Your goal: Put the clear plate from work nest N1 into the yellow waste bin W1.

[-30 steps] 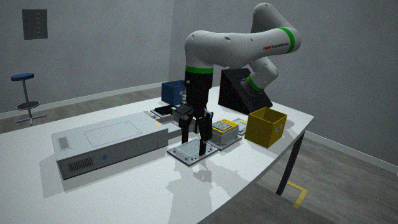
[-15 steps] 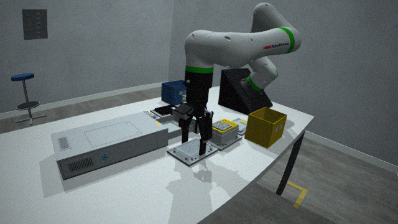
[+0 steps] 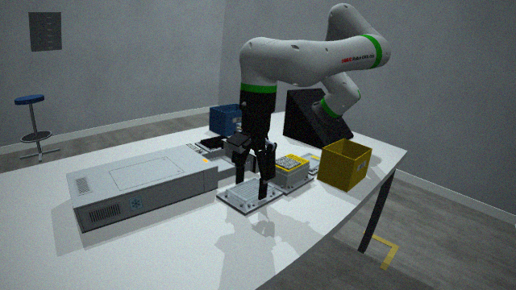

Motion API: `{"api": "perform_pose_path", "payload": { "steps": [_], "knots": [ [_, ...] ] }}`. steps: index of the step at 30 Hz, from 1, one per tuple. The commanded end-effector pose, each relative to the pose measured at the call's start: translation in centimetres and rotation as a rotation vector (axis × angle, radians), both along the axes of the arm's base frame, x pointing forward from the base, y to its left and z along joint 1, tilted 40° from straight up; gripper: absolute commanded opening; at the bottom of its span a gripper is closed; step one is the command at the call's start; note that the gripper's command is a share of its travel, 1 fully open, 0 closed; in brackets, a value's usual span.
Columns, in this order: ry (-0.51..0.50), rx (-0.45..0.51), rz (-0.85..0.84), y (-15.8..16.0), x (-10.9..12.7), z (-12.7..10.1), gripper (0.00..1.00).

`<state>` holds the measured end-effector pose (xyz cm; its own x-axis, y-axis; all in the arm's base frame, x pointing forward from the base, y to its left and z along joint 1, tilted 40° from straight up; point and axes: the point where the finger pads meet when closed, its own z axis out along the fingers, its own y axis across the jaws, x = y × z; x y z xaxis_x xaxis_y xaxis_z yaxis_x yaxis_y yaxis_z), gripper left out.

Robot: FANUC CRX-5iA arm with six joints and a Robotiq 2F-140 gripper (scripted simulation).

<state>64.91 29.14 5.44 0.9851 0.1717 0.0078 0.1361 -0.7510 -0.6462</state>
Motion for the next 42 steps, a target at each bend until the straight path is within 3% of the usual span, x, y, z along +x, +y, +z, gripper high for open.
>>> {"api": "perform_pose_path", "payload": {
  "steps": [1,42],
  "knots": [
    [-0.002,0.000,-0.001,-0.1,0.1,0.2,0.10],
    [-0.002,0.000,-0.001,-3.1,0.6,3.7,0.10]
  ]
}}
